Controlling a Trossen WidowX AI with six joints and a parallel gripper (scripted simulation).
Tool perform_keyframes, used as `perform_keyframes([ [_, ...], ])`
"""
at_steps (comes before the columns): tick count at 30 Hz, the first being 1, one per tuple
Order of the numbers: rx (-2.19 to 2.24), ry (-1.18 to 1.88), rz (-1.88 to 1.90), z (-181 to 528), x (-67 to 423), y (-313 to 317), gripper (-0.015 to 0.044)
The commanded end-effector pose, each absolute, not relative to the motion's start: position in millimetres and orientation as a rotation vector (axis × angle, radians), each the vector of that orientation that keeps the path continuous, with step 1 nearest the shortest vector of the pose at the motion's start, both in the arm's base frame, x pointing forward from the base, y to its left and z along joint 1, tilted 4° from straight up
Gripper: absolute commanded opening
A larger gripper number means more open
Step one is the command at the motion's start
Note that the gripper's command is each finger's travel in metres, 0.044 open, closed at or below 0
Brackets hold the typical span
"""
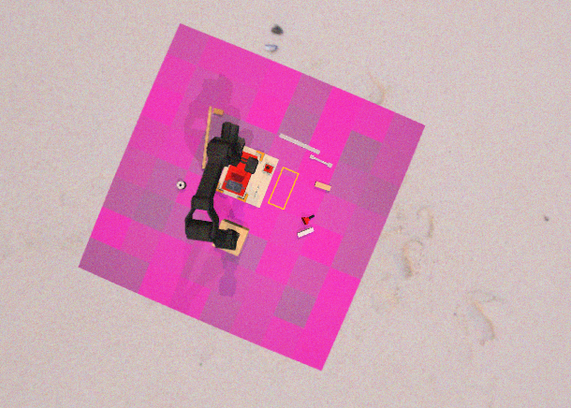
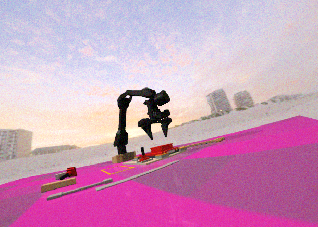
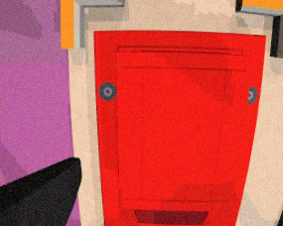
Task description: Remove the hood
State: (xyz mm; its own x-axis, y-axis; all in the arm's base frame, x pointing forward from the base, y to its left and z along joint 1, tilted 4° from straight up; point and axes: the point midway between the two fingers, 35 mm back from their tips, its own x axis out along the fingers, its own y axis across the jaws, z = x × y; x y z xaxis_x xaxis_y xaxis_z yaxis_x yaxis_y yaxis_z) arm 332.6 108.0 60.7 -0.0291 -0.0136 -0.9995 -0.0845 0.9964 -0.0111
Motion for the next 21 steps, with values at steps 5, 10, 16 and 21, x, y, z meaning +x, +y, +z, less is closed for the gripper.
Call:
perform_keyframes([
  [5,-0.078,1.604,0.064,54.0,331.5,108.5,0.044],
  [10,-0.078,1.604,0.064,50.4,331.4,108.5,0.044],
  [16,-0.078,1.604,0.064,46.0,331.2,108.4,0.044],
  [21,-0.078,1.604,0.064,42.3,331.0,108.3,0.044],
])
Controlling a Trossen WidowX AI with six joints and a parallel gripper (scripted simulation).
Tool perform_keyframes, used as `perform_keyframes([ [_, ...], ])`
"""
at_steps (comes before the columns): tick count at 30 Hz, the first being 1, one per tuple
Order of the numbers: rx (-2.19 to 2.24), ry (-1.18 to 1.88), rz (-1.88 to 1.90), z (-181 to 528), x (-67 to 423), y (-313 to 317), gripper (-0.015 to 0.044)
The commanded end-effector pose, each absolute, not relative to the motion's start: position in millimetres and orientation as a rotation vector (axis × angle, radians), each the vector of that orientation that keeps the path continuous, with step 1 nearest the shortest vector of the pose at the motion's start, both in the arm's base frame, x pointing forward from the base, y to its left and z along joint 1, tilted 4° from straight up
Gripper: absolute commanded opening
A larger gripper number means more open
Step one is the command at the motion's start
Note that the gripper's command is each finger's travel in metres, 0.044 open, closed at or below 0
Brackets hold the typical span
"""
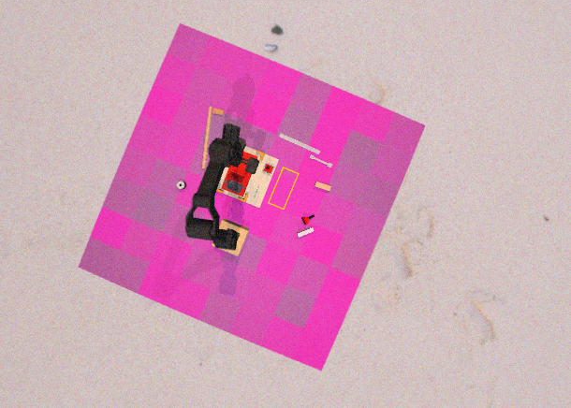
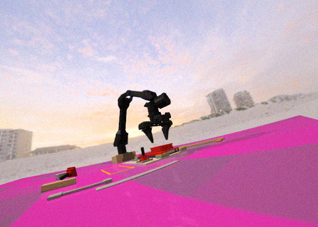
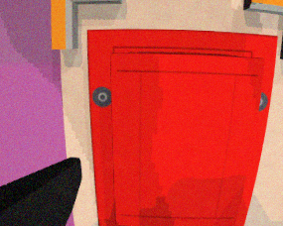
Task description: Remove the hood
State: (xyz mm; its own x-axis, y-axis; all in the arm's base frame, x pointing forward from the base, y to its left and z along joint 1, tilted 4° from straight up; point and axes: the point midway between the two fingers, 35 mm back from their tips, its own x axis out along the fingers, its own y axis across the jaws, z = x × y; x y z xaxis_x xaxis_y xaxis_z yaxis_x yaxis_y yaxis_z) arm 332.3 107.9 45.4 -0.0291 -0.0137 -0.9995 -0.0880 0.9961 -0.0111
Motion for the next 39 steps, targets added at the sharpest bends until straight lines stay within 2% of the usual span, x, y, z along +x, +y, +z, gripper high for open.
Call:
perform_keyframes([
  [1,-0.078,1.604,0.064,41.6,331.0,108.3,0.044],
  [39,-0.078,1.605,0.064,19.7,329.5,107.1,0.044],
])
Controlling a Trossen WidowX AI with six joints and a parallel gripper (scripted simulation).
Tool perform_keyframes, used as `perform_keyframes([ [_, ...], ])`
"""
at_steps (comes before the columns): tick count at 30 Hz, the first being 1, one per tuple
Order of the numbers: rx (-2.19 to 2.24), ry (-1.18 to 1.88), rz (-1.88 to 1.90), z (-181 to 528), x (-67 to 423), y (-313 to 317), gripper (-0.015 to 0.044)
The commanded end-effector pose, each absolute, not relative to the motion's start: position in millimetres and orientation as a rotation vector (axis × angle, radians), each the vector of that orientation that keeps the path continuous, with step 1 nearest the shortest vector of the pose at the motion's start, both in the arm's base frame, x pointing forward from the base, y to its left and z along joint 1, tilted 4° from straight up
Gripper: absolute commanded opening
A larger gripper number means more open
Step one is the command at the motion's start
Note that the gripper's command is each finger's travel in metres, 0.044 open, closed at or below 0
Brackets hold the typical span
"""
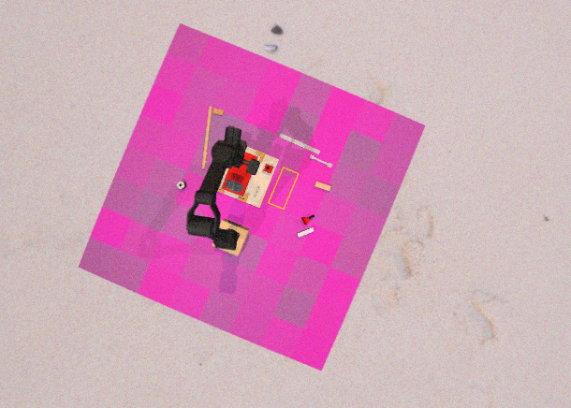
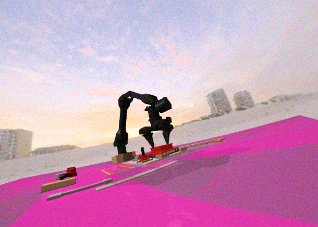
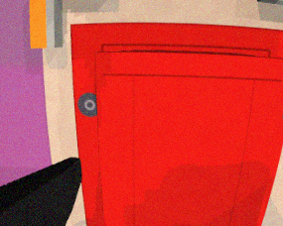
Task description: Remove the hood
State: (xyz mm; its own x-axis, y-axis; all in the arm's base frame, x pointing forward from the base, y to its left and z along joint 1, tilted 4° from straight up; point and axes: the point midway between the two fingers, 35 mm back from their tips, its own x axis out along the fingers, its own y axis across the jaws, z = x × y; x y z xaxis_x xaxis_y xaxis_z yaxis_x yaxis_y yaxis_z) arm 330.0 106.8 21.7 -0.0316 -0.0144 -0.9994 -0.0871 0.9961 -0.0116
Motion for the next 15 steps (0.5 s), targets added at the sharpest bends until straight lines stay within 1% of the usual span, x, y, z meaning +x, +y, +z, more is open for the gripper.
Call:
perform_keyframes([
  [1,-0.078,1.605,0.064,19.2,329.5,107.1,0.044],
  [15,-0.078,1.605,0.064,12.3,329.2,107.0,0.044],
])
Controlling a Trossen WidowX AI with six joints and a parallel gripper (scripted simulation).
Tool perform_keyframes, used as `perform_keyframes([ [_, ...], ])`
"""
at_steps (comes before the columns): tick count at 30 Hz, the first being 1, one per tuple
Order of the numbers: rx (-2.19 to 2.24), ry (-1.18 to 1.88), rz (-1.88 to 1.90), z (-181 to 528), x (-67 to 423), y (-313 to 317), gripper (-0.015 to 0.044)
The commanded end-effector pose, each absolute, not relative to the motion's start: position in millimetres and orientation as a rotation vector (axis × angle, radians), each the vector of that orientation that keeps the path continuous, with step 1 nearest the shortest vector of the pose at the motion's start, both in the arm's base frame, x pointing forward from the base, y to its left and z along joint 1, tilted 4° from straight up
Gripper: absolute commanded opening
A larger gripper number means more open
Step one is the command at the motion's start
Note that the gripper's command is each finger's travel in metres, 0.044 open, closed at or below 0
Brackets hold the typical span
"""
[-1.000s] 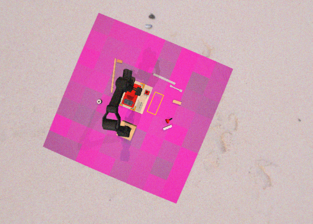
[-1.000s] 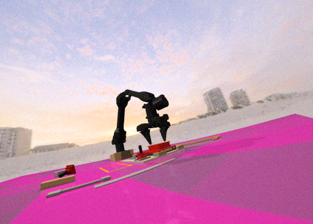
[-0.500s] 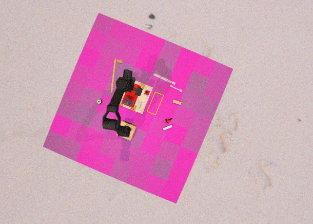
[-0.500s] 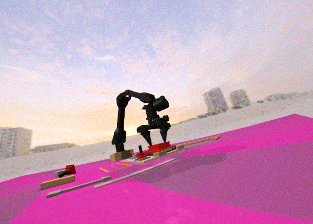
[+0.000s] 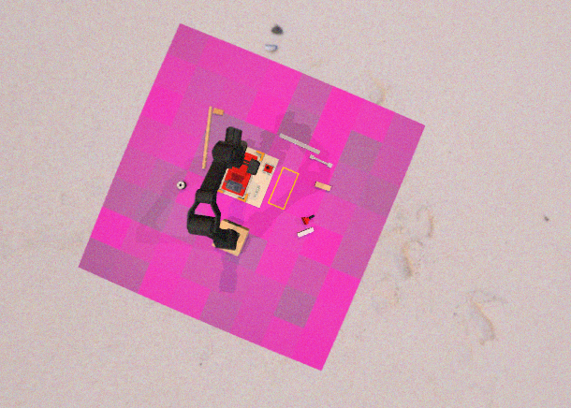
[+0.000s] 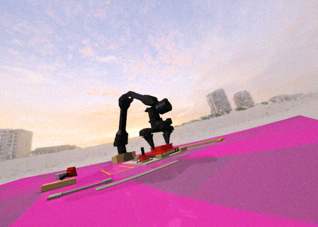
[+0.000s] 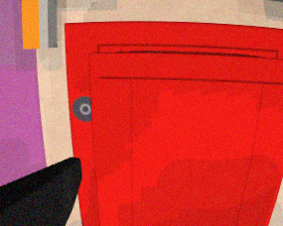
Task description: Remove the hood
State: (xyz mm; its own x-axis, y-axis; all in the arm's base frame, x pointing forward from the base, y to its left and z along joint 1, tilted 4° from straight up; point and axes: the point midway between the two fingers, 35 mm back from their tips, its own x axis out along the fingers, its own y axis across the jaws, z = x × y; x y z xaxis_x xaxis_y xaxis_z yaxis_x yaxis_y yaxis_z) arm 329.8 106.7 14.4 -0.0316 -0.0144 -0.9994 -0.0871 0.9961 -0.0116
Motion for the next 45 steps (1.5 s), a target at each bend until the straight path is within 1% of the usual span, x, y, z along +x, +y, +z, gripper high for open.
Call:
perform_keyframes([
  [1,-0.078,1.605,0.064,11.8,329.1,107.0,0.044],
  [8,-0.078,1.605,0.064,8.4,328.9,106.9,0.044],
  [12,-0.079,1.602,0.058,10.4,329.6,106.6,0.0335],
  [21,-0.079,1.602,0.058,10.4,329.6,106.6,0.0275],
  [31,-0.079,1.602,0.058,15.2,329.9,106.7,0.0012],
  [32,-0.079,1.602,0.058,15.9,329.9,106.7,0.0],
  [45,-0.079,1.602,0.058,24.4,330.4,106.9,0.0],
])
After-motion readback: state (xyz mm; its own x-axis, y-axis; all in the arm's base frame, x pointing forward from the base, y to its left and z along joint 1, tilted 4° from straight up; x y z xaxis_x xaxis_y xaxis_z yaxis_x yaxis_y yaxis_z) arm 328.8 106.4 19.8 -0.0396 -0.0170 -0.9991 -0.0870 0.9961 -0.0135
